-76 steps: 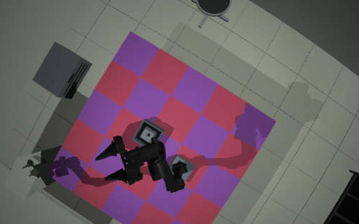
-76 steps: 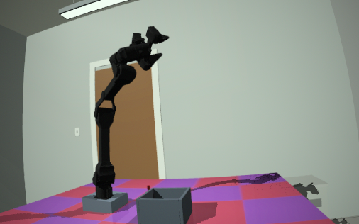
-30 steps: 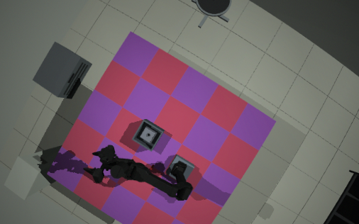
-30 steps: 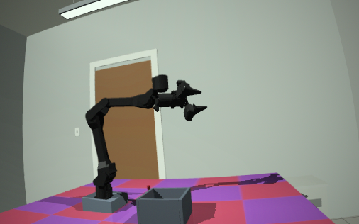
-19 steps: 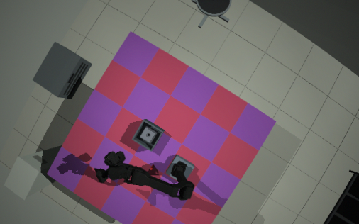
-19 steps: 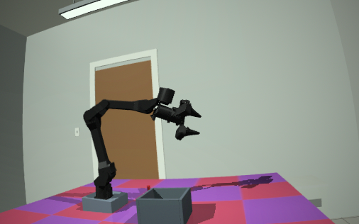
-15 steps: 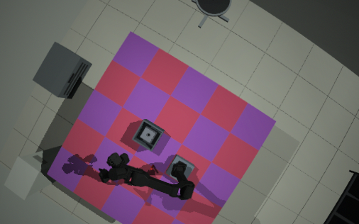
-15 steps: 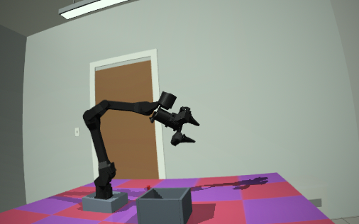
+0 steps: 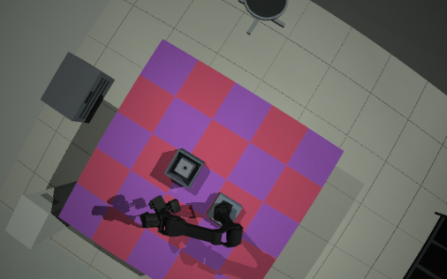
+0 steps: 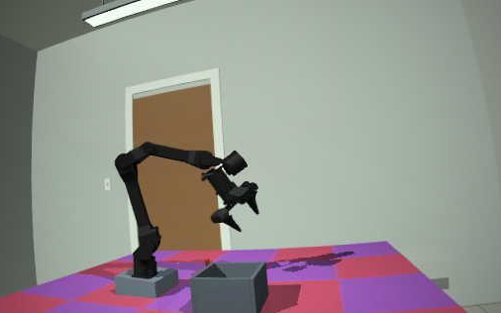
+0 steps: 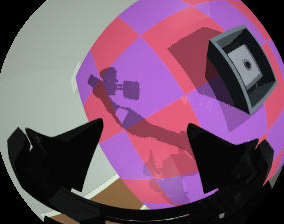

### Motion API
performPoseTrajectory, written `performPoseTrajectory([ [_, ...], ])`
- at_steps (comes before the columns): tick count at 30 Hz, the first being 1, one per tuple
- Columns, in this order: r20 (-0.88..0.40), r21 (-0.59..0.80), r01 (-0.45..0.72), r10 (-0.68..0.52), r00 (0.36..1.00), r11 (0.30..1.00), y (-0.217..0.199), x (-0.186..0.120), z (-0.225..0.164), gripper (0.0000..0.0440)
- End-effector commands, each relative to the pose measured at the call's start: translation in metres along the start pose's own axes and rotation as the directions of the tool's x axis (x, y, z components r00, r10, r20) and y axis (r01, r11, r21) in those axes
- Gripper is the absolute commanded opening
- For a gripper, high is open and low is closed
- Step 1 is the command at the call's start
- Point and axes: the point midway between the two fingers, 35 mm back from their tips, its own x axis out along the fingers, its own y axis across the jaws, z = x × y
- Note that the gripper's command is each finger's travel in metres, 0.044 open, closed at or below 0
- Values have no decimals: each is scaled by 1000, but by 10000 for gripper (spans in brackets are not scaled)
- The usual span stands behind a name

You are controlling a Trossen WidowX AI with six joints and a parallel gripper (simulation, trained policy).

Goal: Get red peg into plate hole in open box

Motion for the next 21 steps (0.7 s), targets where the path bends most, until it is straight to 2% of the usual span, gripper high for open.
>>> performPoseTrajectory([
  [1, -31, 20, 90, -89, 996, 996, -19, 4, -14, 440],
  [12, -129, 88, 422, -410, 903, 902, -91, 11, -59, 440],
  [21, -146, 138, 545, -528, 837, 827, -129, 29, -78, 440],
])
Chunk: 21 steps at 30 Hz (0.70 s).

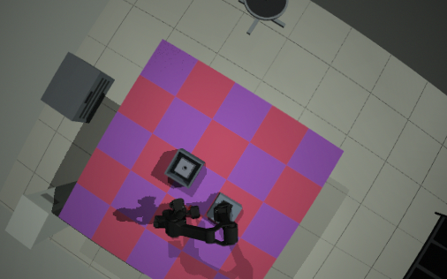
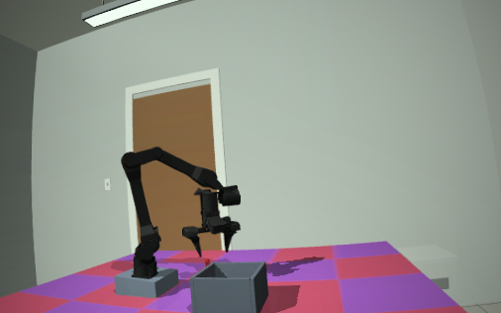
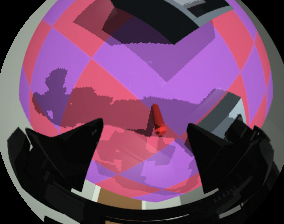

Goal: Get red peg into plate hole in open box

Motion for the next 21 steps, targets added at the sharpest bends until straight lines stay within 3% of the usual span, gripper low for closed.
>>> performPoseTrajectory([
  [1, 8, 20, 28, -28, 1000, 999, -5, 14, -2, 440],
  [12, 28, 72, 26, -28, 999, 997, -15, 63, -9, 424],
  [15, 22, 93, 39, -42, 999, 995, -20, 71, -12, 368],
  [21, -13, 109, 72, -71, 997, 991, -29, 75, -15, 213],
])
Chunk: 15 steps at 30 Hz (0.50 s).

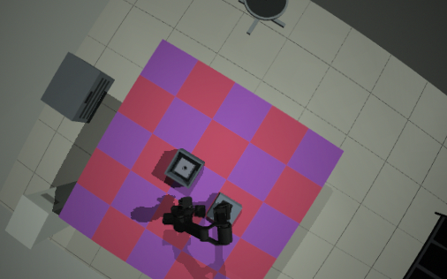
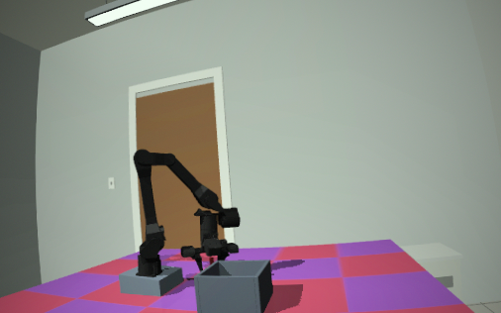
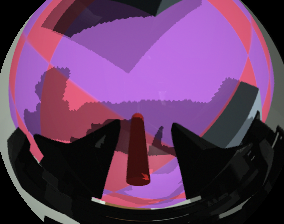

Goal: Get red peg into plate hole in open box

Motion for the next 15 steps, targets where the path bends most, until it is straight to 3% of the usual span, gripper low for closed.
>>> performPoseTrajectory([
  [1, -20, 6, 12, -12, 1000, 1000, -2, 1, -1, 187],
  [7, -58, -4, 26, -26, 998, 1000, -3, 0, -2, 29],
  [15, 27, -58, -4, 6, 1000, 998, -5, -17, 15, 0],
])
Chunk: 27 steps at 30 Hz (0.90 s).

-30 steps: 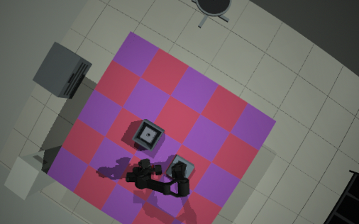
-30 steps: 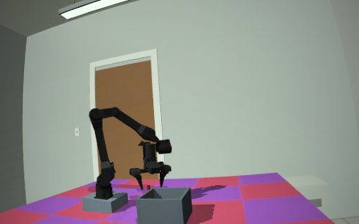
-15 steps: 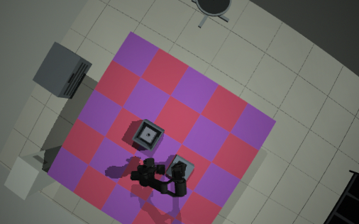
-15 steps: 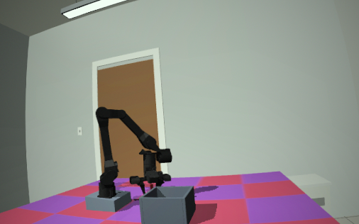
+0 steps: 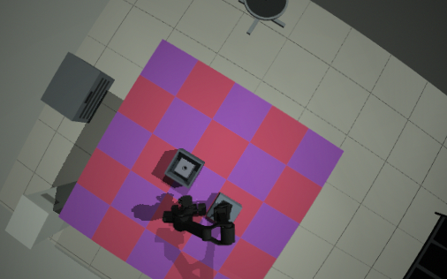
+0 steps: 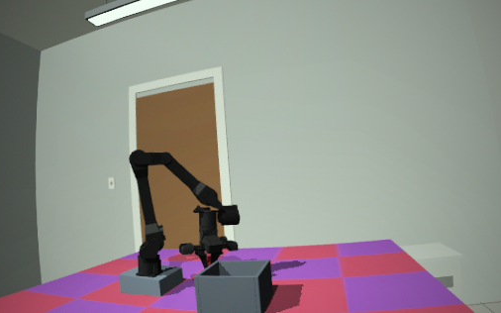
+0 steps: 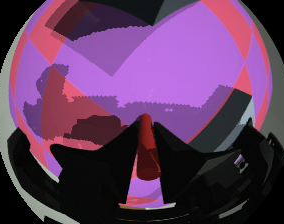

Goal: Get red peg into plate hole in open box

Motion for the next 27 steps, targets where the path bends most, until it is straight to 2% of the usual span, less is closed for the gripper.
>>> performPoseTrajectory([
  [1, 31, -22, -18, 19, 999, 1000, 1, -9, 7, 0],
  [15, 156, -121, -48, 67, 985, 992, 2, -52, 41, 0],
  [27, 234, -137, -67, 98, 967, 988, 12, -89, 79, 0],
])
